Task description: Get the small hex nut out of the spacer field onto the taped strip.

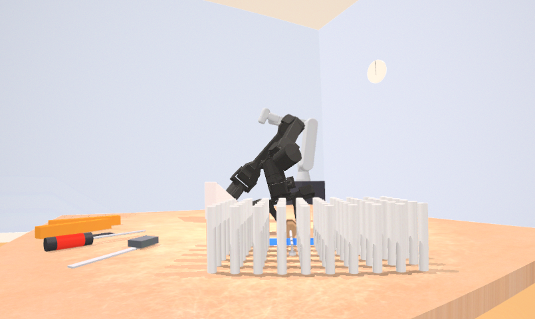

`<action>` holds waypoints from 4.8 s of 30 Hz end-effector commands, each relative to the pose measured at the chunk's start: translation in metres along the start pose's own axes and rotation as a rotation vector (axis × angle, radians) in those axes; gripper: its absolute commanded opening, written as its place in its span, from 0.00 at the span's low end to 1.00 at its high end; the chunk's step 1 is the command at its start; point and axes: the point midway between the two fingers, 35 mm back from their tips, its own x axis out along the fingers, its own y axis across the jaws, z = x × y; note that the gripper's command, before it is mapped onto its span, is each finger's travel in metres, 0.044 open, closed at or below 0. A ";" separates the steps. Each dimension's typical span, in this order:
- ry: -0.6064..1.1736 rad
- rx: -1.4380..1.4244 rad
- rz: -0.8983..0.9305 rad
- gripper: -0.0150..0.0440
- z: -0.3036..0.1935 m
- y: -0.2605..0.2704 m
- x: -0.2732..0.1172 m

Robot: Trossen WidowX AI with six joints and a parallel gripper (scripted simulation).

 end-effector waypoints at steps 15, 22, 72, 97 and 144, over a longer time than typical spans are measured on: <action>-0.003 0.002 0.000 0.25 -0.011 0.000 -0.003; -0.003 0.002 0.000 0.25 -0.015 0.000 -0.005; -0.001 0.004 -0.001 0.25 -0.044 0.000 -0.013; -0.001 0.004 -0.001 0.25 -0.058 0.000 -0.017; 0.000 0.006 -0.002 0.25 -0.082 0.000 -0.024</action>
